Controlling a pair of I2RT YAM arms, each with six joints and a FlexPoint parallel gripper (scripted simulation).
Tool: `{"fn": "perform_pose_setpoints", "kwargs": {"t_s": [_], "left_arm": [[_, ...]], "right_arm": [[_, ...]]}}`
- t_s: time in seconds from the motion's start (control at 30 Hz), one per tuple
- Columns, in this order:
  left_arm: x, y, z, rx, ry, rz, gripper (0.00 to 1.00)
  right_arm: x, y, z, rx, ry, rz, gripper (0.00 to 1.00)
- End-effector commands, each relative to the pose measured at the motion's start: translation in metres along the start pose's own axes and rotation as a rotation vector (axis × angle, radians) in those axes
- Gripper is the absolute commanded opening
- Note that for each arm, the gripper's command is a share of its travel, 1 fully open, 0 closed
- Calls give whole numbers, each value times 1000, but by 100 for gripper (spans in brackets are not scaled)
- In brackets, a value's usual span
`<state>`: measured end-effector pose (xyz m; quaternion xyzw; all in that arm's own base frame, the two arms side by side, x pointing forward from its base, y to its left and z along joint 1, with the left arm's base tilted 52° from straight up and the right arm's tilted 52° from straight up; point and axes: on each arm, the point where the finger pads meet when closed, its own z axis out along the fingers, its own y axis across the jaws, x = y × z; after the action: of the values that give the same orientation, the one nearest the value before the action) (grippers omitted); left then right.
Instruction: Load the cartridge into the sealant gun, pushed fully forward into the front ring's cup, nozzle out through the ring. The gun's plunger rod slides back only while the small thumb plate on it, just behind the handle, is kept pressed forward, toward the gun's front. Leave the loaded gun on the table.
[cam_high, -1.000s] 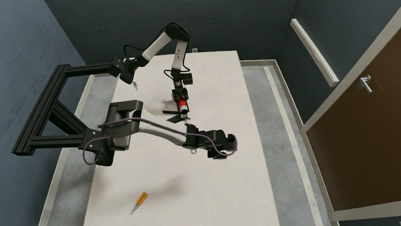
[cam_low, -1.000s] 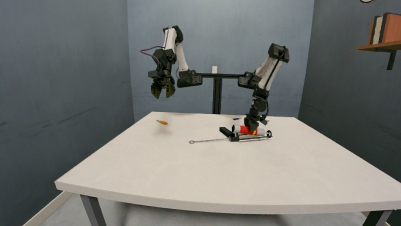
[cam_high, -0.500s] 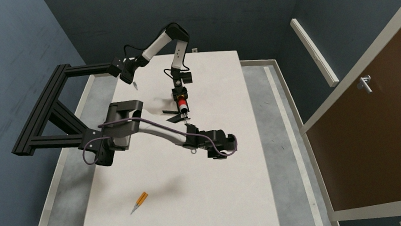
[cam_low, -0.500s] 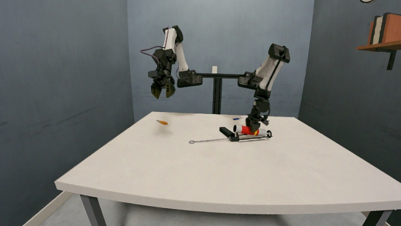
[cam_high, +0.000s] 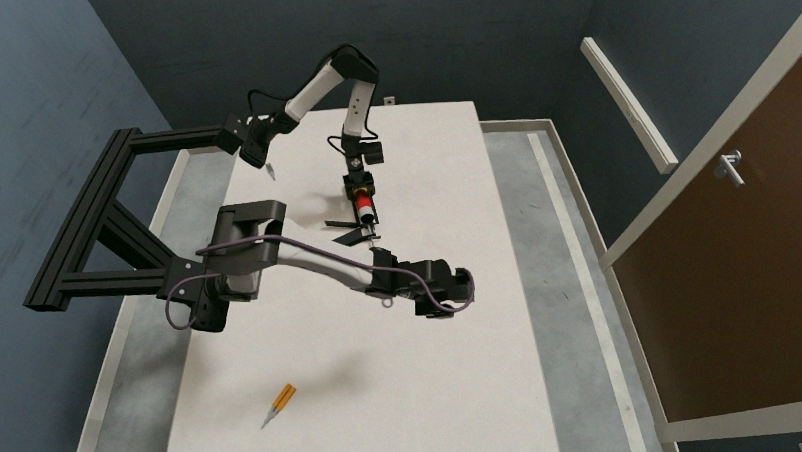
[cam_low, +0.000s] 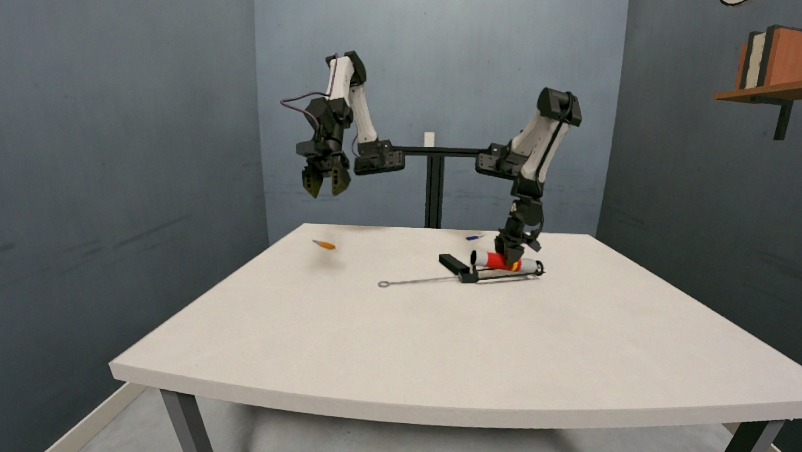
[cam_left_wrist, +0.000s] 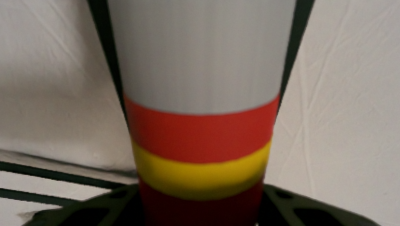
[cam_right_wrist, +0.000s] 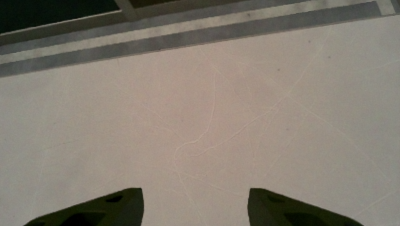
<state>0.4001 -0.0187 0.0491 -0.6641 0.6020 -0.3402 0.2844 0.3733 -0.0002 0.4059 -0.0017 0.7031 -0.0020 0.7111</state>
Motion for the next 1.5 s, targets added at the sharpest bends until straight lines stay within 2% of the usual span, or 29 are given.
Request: {"fn": "perform_pose_setpoints", "kwargs": {"t_s": [0.0, 0.27, 0.37, 0.5, 0.6, 0.77, 0.87, 1.47], "left_arm": [[5, -13, -9, 48, 50, 12, 0], [13, -15, -9, 51, 62, 19, 0], [0, -19, -7, 59, 38, 6, 0], [5, -8, -2, 31, 50, 19, 0], [-5, 2, 4, 13, 32, 7, 0], [-5, -6, 7, 23, 34, 10, 0], [2, -12, 1, 43, 52, 19, 0], [-10, -7, -3, 31, 46, 12, 0]], "right_arm": [[-22, 3, -11, -11, -57, 3, 52], [-22, 3, -11, -11, -57, 3, 52], [-22, 3, -11, -11, -57, 3, 52], [-22, 3, -11, -11, -57, 3, 52], [-22, 3, -11, -11, -57, 3, 52], [-22, 3, -11, -11, -57, 3, 52], [-22, 3, -11, -11, -57, 3, 52], [-22, 3, -11, -11, -57, 3, 52]]}}
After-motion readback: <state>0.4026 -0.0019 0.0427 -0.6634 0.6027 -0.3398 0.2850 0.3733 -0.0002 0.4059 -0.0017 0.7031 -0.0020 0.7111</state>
